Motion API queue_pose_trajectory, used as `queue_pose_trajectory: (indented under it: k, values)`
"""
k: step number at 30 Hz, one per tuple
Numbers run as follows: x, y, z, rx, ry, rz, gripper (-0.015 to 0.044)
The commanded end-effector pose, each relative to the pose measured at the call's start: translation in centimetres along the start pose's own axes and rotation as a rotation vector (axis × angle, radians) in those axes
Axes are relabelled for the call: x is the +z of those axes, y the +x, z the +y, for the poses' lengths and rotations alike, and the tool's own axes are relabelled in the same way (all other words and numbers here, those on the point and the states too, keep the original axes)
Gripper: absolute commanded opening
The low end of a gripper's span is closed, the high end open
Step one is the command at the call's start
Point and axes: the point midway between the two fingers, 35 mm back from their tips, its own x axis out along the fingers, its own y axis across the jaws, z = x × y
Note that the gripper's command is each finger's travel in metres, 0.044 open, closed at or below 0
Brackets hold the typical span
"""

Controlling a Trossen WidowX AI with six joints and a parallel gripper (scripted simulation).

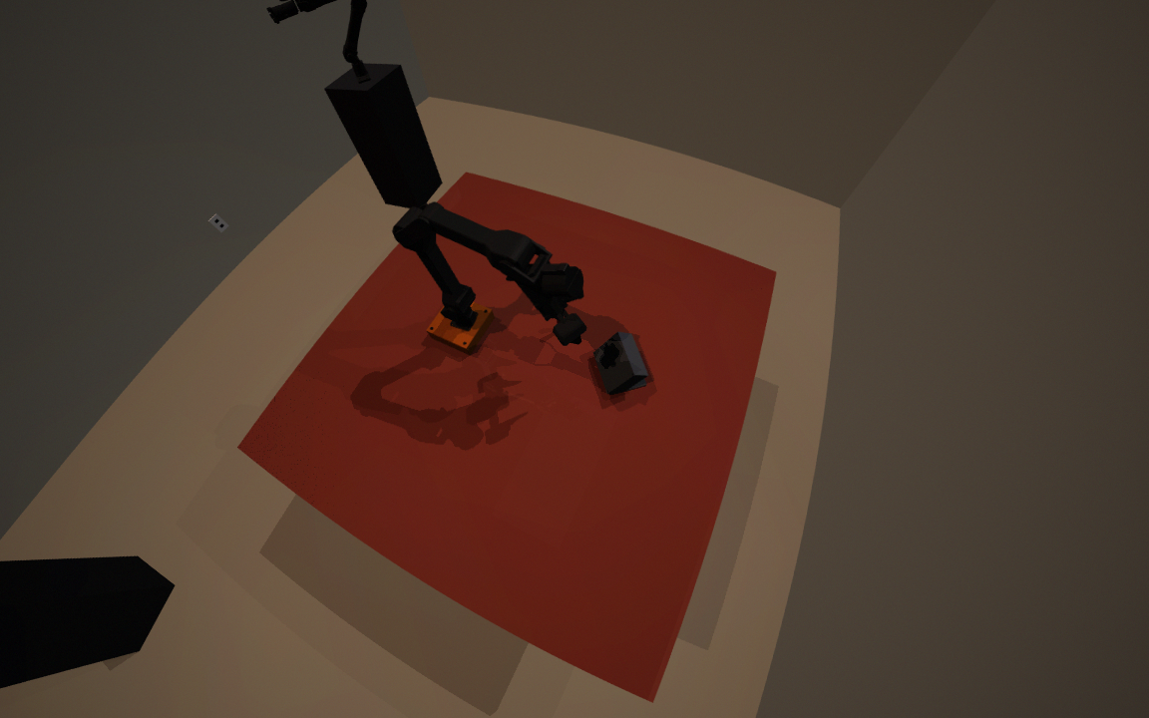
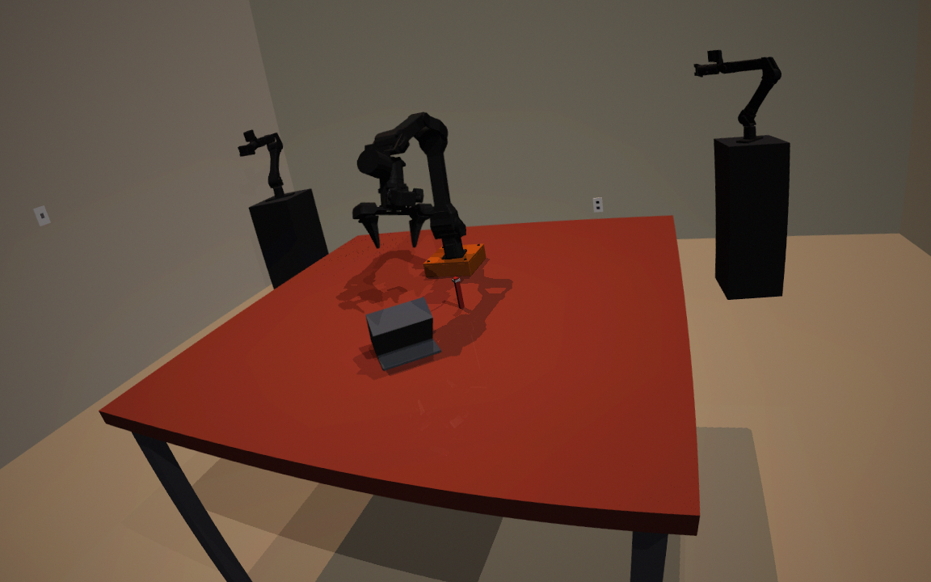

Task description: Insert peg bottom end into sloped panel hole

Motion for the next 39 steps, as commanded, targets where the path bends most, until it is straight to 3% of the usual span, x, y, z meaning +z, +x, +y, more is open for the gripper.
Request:
queue_pose_trajectory:
  k: [1,28,39]
  values:
    - [0.3,1.2,1.7,0.056,0.006,0.033,0.044]
    - [1.9,6.0,12.9,0.303,-0.017,0.282,0.044]
    - [1.8,6.8,13.6,0.31,-0.019,0.296,0.044]
